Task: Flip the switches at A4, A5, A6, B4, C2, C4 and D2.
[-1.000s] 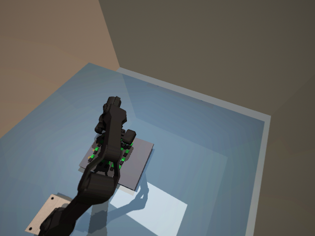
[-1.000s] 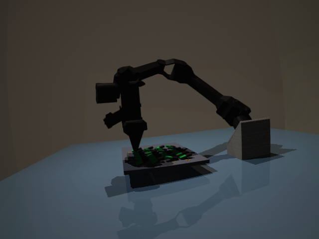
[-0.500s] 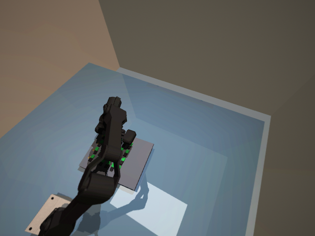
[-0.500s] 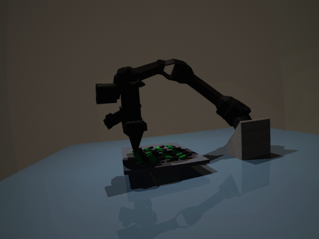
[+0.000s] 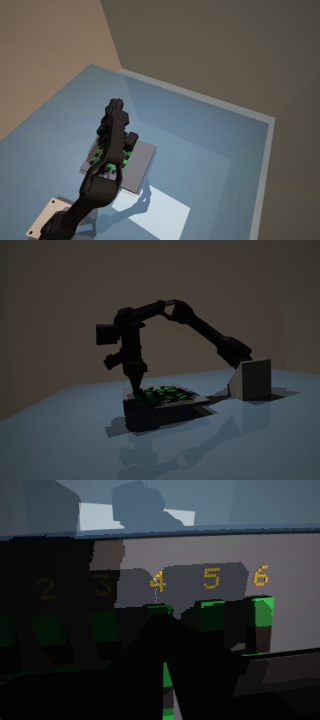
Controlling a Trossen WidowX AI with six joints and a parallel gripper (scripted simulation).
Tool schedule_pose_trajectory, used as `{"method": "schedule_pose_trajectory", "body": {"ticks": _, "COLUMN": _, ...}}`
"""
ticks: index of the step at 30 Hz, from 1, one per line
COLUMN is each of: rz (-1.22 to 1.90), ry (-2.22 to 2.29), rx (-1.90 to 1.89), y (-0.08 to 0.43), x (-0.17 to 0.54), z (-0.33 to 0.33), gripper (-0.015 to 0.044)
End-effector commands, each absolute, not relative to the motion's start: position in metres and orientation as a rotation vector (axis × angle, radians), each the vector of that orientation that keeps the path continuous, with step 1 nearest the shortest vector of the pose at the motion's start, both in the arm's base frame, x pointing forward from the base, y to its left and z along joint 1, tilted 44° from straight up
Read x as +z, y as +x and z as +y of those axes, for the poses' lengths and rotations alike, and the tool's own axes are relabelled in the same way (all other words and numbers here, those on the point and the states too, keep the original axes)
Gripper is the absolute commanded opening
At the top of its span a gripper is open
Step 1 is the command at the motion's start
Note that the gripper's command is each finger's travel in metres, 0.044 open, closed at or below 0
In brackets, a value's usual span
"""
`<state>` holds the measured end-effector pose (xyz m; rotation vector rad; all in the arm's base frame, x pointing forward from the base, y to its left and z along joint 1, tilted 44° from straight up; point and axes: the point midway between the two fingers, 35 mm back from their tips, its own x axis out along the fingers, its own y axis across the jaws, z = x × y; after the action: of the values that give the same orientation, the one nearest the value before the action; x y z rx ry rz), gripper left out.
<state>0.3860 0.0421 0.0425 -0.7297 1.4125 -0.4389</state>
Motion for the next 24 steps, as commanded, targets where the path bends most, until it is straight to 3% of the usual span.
{"method": "schedule_pose_trajectory", "body": {"ticks": 1, "rz": 1.414, "ry": -0.738, "rx": -0.441, "y": 0.386, "x": 0.042, "z": 0.041, "gripper": 0.0}}
{"method": "schedule_pose_trajectory", "body": {"ticks": 11, "rz": 1.414, "ry": -0.738, "rx": -0.441, "y": 0.386, "x": 0.041, "z": 0.04, "gripper": 0.0}}
{"method": "schedule_pose_trajectory", "body": {"ticks": 17, "rz": 1.391, "ry": -0.74, "rx": -0.428, "y": 0.375, "x": 0.088, "z": 0.084, "gripper": 0.0}}
{"method": "schedule_pose_trajectory", "body": {"ticks": 24, "rz": 1.391, "ry": -0.741, "rx": -0.428, "y": 0.364, "x": 0.103, "z": 0.064, "gripper": 0.0}}
